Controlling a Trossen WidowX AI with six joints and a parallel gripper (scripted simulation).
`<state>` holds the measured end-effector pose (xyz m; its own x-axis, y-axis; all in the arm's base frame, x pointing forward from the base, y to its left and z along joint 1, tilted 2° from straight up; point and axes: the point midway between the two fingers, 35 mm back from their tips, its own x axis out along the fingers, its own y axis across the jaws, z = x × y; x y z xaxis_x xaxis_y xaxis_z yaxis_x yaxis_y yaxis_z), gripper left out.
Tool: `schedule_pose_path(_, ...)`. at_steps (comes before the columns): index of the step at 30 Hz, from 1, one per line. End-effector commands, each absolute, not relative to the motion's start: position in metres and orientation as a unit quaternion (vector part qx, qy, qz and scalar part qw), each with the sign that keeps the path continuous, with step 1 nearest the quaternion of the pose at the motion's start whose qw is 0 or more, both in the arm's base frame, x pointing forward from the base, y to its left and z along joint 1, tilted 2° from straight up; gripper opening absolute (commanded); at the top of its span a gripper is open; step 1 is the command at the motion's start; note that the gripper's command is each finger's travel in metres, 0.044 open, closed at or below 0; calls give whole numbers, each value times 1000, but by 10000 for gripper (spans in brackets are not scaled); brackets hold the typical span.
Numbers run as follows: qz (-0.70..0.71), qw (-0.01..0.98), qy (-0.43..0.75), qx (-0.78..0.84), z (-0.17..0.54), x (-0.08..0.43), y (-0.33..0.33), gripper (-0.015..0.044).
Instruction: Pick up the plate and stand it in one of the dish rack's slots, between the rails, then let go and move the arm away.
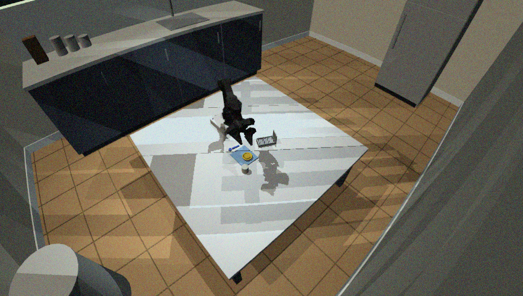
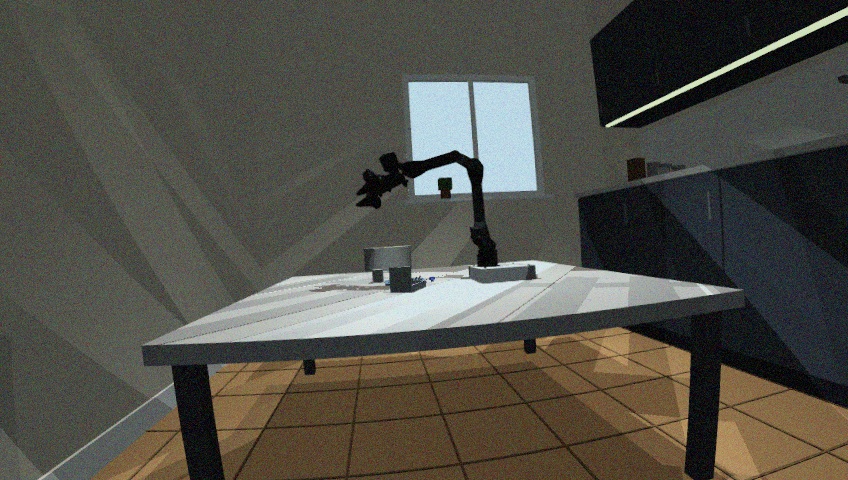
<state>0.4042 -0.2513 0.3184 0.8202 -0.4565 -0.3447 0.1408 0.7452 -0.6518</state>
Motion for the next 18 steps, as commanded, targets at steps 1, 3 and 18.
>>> schedule_pose_path(1, -147, 903, 296, -274, 284, 406, -245, 400)
schedule_pose_path(3, -137, 903, 320, -252, 267, 406, -240, 400)
schedule_pose_path(18, -79, 854, 505, -99, 150, 383, -197, 400)
